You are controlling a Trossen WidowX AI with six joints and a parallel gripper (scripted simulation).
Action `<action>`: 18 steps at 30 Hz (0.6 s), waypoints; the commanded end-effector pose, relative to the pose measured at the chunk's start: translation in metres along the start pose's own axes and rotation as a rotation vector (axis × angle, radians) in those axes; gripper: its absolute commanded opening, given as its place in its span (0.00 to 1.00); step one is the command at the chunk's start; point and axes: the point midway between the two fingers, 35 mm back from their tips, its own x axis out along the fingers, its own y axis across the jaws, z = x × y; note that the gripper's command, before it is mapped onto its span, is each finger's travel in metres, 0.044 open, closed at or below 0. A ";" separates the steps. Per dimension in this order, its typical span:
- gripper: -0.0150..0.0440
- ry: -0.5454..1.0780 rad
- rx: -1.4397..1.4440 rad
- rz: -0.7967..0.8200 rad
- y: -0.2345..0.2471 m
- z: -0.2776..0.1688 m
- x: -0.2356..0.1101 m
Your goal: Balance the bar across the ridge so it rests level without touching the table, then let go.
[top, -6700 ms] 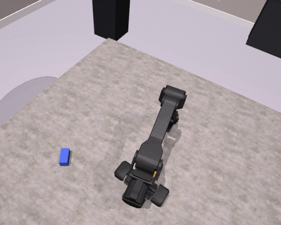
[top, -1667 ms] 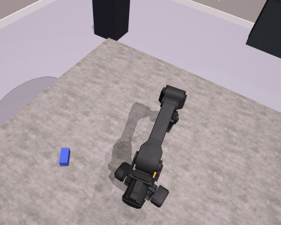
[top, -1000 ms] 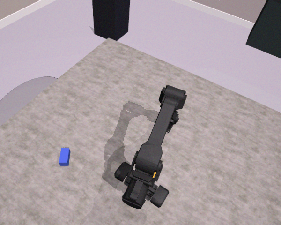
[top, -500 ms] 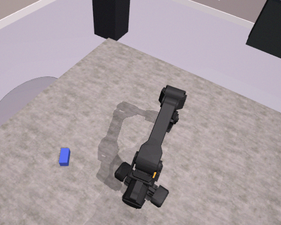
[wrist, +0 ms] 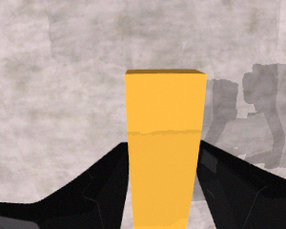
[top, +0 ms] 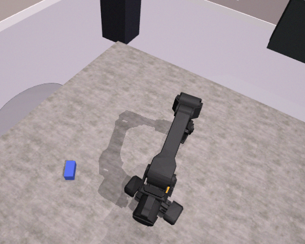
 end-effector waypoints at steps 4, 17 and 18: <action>0.55 0.000 0.000 0.000 0.000 0.000 0.000; 0.57 0.000 0.000 0.000 0.000 0.000 0.000; 0.57 0.000 0.000 0.000 0.000 0.000 0.000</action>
